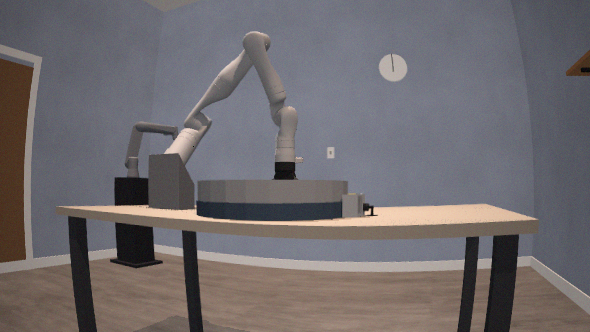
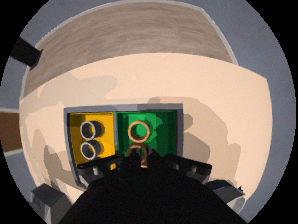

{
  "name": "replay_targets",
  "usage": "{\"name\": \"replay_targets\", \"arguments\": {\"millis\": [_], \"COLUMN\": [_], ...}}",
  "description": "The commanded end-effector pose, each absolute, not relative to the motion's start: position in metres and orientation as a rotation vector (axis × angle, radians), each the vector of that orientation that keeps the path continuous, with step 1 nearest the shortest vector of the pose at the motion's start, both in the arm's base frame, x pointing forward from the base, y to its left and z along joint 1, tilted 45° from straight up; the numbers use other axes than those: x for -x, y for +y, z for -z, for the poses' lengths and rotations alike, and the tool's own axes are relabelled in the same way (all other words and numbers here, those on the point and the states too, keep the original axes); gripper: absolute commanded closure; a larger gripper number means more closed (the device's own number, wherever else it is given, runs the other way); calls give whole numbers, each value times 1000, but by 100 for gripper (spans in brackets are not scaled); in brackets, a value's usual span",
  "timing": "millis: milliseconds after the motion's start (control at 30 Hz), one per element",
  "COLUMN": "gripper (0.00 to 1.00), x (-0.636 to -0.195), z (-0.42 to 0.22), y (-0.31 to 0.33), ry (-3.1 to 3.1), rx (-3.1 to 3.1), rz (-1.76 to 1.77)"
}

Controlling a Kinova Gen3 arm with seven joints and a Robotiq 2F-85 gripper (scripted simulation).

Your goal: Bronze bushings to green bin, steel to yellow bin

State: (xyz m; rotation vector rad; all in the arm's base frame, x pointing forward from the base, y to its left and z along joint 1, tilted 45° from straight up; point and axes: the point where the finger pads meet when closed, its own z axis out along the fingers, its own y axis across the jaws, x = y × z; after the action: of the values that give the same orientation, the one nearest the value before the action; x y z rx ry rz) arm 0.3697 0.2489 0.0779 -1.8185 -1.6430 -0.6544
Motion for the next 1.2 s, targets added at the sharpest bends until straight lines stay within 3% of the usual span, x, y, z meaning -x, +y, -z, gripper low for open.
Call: {"name": "replay_targets", "arguments": {"millis": [0,100,133,1167], "gripper": [100,100,84,84], "x": [-370,-370,-370,-370], "z": [-78,-78,-78,-78], "y": [249,249,248,248], "ry": [-1641,-1641,-1643,-1643], "rx": [1821,1821,1820,1820], "rz": [657,657,655,655]}}
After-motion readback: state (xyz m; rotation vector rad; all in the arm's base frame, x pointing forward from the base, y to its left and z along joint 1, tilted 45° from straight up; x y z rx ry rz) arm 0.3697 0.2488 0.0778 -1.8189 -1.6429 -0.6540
